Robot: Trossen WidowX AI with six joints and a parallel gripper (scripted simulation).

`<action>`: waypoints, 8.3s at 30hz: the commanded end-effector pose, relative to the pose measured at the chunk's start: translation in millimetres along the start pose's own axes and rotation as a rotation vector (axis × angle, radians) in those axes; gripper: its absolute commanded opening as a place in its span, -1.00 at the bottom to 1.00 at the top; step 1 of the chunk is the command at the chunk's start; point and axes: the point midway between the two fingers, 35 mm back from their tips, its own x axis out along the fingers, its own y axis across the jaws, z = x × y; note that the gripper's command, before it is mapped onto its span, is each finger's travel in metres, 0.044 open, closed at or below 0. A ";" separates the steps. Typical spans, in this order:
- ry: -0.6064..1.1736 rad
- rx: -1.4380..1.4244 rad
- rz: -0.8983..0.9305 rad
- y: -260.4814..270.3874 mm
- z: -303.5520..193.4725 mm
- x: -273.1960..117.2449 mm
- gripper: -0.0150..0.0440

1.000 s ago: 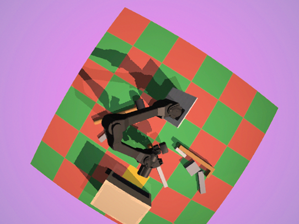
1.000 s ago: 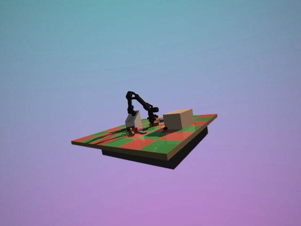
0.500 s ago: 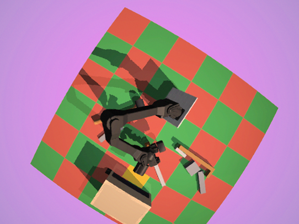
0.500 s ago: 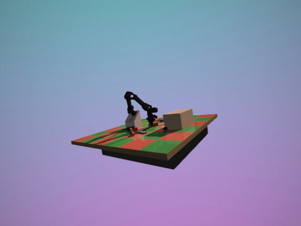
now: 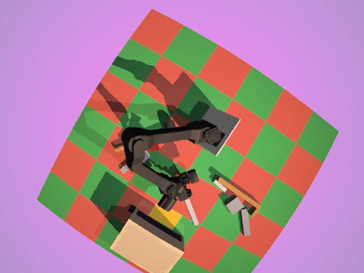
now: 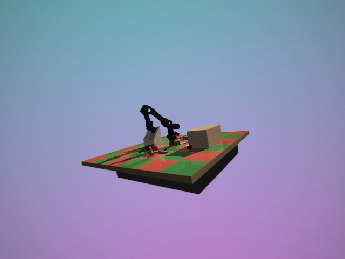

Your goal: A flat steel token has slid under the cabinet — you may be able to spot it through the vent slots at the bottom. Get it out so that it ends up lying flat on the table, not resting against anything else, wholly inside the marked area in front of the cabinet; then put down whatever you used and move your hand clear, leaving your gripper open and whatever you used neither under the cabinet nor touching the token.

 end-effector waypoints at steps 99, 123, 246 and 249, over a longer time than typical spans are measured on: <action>0.001 0.227 -0.005 -17.1 -72.7 -1.2 -0.49; 0.000 0.419 -0.005 -17.4 -73.4 -1.2 -0.49; -0.003 0.700 -0.006 -45.7 -37.0 1.8 -0.49; -0.003 0.701 -0.007 -47.8 -34.3 1.8 -0.49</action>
